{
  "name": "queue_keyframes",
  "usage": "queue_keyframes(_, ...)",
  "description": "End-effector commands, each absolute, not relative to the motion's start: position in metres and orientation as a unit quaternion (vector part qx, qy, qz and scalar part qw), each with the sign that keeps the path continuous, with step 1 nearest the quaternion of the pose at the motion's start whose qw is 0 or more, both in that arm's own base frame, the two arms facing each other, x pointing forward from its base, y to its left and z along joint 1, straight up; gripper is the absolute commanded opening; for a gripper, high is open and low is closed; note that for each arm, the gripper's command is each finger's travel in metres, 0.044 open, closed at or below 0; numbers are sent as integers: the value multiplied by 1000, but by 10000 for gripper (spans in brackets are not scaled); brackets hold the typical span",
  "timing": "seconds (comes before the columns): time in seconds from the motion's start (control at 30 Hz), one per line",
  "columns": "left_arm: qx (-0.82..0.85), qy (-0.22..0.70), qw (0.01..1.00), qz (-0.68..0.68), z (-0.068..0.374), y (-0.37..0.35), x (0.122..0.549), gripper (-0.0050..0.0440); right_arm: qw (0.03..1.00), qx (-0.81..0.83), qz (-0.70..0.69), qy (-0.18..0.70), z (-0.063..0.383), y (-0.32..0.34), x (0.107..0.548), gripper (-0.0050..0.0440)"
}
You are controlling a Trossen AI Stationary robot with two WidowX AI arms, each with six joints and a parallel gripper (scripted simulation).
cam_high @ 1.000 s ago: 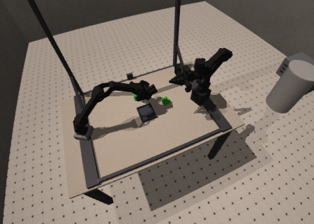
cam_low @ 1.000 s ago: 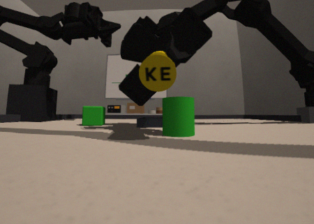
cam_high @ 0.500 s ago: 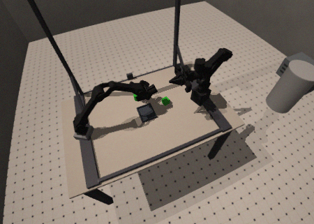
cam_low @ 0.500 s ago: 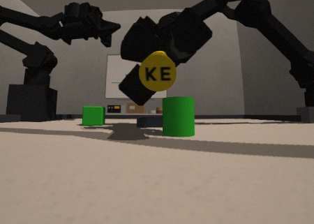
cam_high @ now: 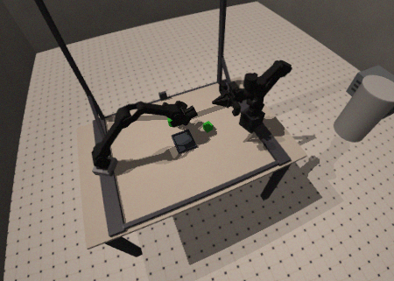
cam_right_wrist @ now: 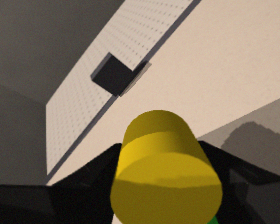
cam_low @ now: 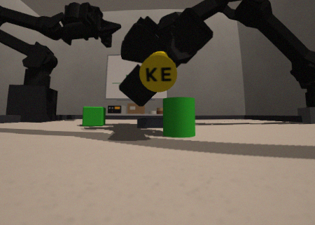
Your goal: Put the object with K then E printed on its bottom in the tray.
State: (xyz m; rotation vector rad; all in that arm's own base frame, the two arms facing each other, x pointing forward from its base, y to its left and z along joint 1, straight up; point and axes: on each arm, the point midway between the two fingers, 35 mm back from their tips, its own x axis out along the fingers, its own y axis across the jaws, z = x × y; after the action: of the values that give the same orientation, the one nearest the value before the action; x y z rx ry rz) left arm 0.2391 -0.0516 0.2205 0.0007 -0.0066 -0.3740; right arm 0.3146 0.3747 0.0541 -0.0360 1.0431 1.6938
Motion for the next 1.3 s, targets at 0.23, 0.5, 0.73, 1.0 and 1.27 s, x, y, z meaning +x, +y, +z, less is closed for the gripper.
queue_keyframes(0.23,0,0,983,-186,217,-51,239,-50,577,-45,695,427,72,368,325,171)
queue_keyframes(0.5,0,0,983,-186,217,-51,239,-50,598,-17,621,507,69,361,334,171)
queue_keyframes(0.73,0,0,983,-186,217,-51,239,-50,615,25,511,600,55,349,345,171)
queue_keyframes(1.0,0,0,983,-186,217,-51,239,-50,630,69,389,668,48,335,354,171)
queue_keyframes(1.27,0,0,983,-186,217,-51,239,-50,640,114,260,714,42,321,362,171)
